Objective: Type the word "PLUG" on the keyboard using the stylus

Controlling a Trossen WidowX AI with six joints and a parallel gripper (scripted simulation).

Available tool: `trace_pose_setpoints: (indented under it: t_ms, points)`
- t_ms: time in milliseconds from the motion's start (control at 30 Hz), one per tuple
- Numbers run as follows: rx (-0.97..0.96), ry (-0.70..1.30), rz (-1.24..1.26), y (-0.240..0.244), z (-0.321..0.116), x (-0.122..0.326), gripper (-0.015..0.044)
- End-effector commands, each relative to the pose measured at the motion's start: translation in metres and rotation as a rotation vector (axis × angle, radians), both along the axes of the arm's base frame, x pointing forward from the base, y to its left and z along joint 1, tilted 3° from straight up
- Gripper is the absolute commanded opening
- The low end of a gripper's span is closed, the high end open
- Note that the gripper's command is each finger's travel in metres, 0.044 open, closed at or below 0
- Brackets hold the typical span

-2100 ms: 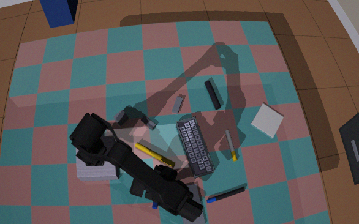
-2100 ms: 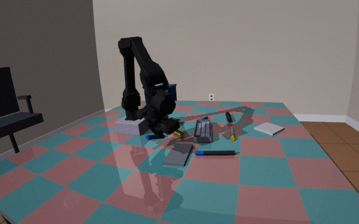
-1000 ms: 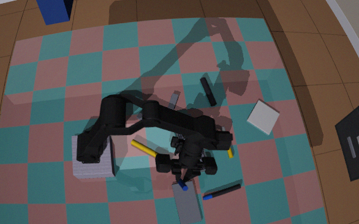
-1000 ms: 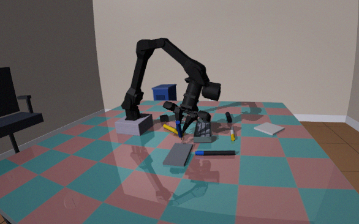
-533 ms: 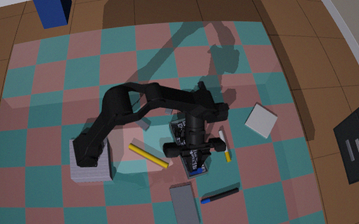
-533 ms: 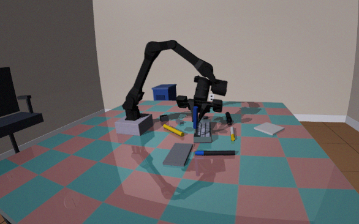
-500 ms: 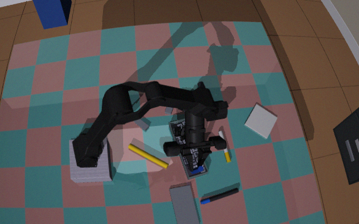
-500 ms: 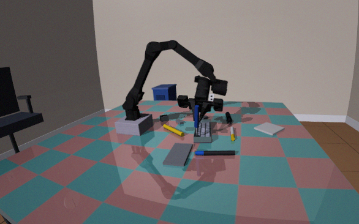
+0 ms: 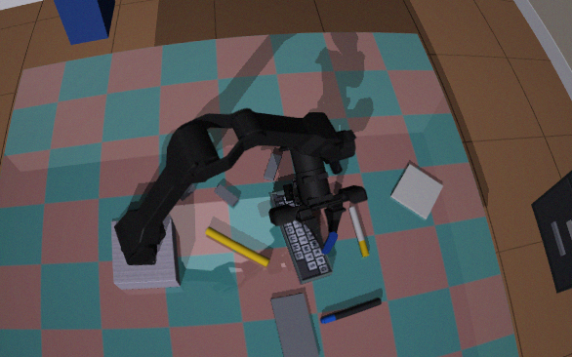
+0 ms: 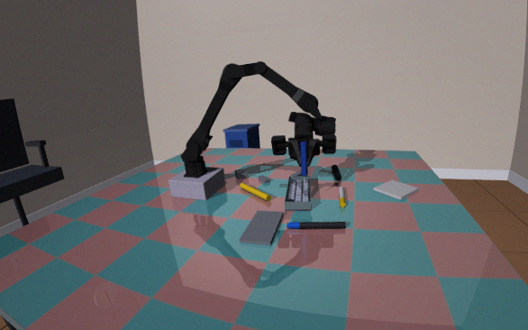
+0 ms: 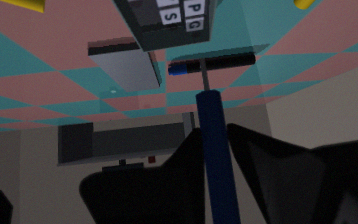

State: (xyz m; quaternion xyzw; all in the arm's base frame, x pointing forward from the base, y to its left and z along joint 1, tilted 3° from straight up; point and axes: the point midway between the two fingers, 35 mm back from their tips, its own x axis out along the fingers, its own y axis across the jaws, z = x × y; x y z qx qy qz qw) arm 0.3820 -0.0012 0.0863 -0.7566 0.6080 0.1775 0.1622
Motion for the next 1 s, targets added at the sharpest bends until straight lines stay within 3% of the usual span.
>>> trace_pose_setpoints:
  t_ms: [0,133,633,733,967]
  points:
    - [-0.007,-0.005,0.002,0.000,-0.013,0.001,0.0000]
    - [-0.007,-0.005,0.002,-0.001,-0.030,0.000,0.0000]
    - [-0.007,-0.005,0.002,-0.001,-0.030,0.000,0.0000]
    - [-0.007,-0.005,0.002,-0.001,-0.030,0.003,0.0079]
    - [-0.007,-0.005,0.002,-0.001,-0.030,0.004,0.0081]
